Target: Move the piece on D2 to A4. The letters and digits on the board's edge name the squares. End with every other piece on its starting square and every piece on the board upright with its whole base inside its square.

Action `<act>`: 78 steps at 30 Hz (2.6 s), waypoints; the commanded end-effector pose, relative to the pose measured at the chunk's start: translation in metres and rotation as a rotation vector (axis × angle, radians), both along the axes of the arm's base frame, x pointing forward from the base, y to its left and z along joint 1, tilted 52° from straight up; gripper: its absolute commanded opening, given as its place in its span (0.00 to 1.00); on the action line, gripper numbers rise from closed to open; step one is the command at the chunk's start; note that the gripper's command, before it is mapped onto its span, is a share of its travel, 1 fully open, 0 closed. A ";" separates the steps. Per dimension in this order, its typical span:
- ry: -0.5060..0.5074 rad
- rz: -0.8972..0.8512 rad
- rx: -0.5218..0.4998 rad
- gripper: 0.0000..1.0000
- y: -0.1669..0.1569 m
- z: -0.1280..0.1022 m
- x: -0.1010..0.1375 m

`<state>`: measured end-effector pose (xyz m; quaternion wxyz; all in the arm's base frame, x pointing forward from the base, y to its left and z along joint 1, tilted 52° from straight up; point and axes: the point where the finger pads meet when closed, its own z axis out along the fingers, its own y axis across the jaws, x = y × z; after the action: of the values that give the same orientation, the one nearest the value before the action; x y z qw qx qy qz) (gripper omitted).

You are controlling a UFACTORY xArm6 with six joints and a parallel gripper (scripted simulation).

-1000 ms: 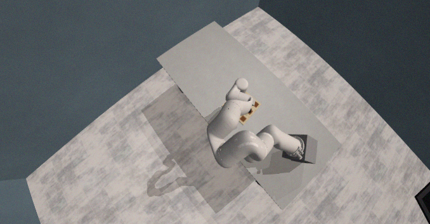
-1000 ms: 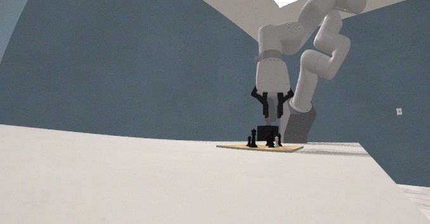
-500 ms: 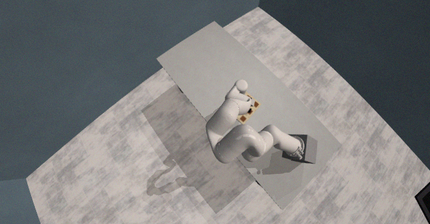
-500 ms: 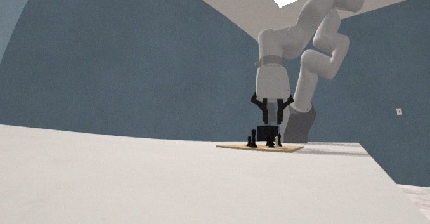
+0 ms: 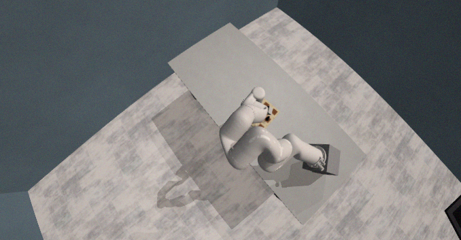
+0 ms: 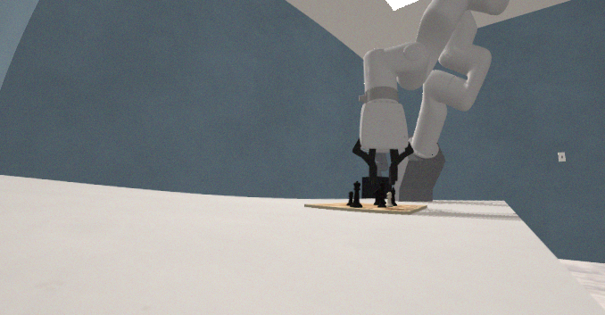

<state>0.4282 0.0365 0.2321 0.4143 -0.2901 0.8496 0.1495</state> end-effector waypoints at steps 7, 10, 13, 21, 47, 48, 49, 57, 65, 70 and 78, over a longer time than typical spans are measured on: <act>-0.003 -0.001 0.000 0.34 0.003 -0.004 0.005; -0.003 -0.001 0.000 0.34 0.004 -0.004 0.006; -0.003 -0.001 0.000 0.34 0.004 -0.005 0.006; -0.002 -0.001 0.000 0.34 0.004 -0.005 0.006; -0.002 -0.001 0.000 0.34 0.004 -0.005 0.006; -0.002 -0.001 0.000 0.34 0.004 -0.005 0.006; -0.002 -0.001 0.000 0.34 0.004 -0.005 0.006; -0.002 -0.001 0.000 0.34 0.004 -0.005 0.006; -0.002 -0.001 0.000 0.34 0.004 -0.004 0.007; -0.002 -0.001 0.000 0.34 0.004 -0.004 0.007; -0.002 -0.001 0.000 0.34 0.004 -0.004 0.007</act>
<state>0.4348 0.0406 0.2269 0.4145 -0.2901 0.8495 0.1495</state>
